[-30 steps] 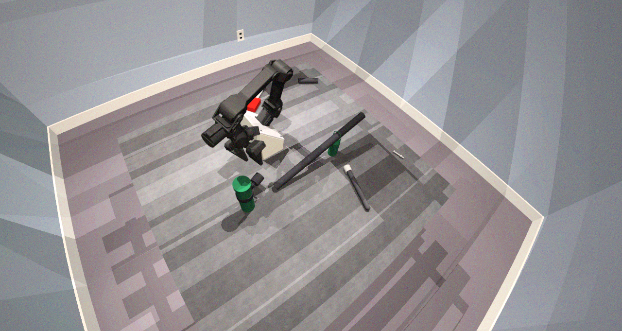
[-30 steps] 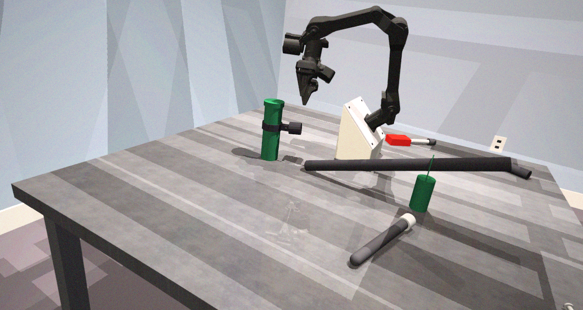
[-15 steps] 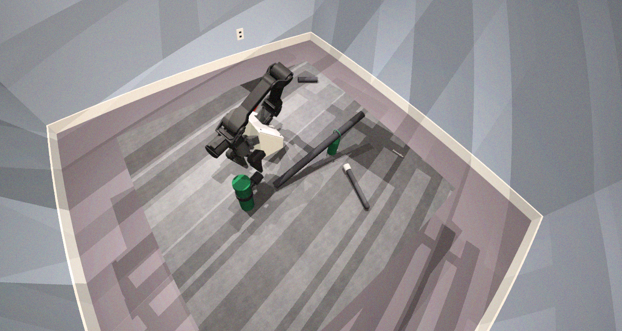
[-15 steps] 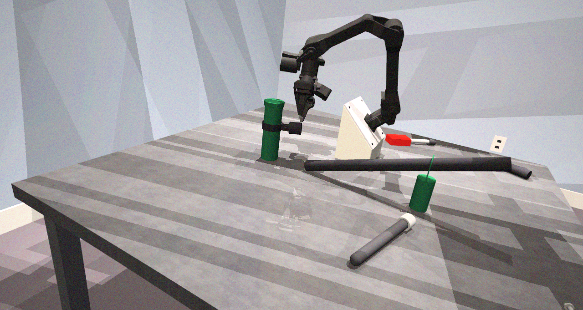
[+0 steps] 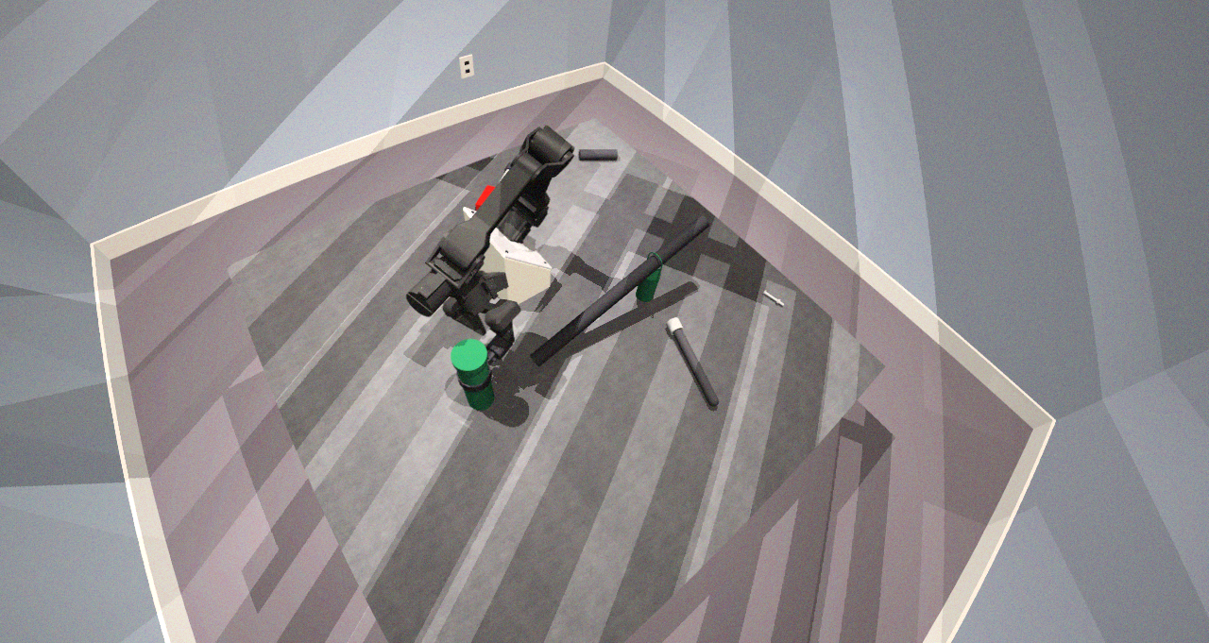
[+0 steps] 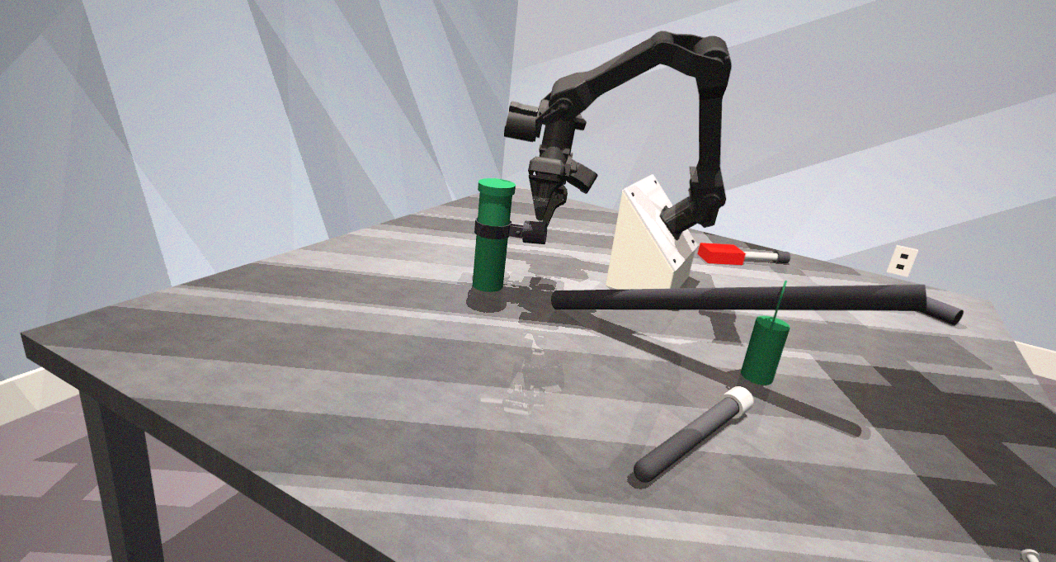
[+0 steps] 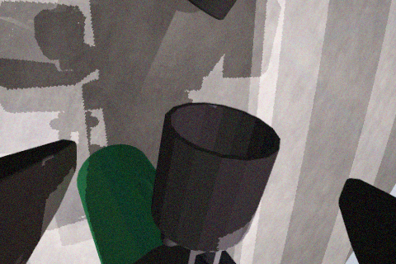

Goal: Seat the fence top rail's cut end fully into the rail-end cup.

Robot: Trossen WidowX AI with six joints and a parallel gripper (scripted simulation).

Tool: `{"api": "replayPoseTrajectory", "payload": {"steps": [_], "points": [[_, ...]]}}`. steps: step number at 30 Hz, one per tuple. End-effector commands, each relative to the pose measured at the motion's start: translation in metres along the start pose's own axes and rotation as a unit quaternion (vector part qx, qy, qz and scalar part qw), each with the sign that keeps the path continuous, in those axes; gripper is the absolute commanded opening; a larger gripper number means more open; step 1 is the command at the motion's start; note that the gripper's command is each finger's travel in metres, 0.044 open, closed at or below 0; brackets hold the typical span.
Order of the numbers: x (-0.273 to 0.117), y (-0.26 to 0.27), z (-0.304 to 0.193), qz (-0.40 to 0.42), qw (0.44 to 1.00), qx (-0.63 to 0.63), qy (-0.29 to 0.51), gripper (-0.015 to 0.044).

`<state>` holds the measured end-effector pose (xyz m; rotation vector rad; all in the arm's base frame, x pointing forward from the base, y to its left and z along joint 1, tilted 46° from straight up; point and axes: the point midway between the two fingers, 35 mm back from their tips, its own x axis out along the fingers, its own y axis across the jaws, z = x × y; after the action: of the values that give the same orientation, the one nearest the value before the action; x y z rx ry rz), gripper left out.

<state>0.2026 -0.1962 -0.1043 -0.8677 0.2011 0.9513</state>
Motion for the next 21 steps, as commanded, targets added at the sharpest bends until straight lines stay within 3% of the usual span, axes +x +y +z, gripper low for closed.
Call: {"api": "replayPoseTrajectory", "payload": {"steps": [1, 21], "points": [[0.009, 0.000, 0.001, -0.001, 1.000, 0.002, -0.002, 0.0440], [0.042, 0.000, 0.002, -0.002, 1.000, 0.002, -0.004, 0.0440]]}}
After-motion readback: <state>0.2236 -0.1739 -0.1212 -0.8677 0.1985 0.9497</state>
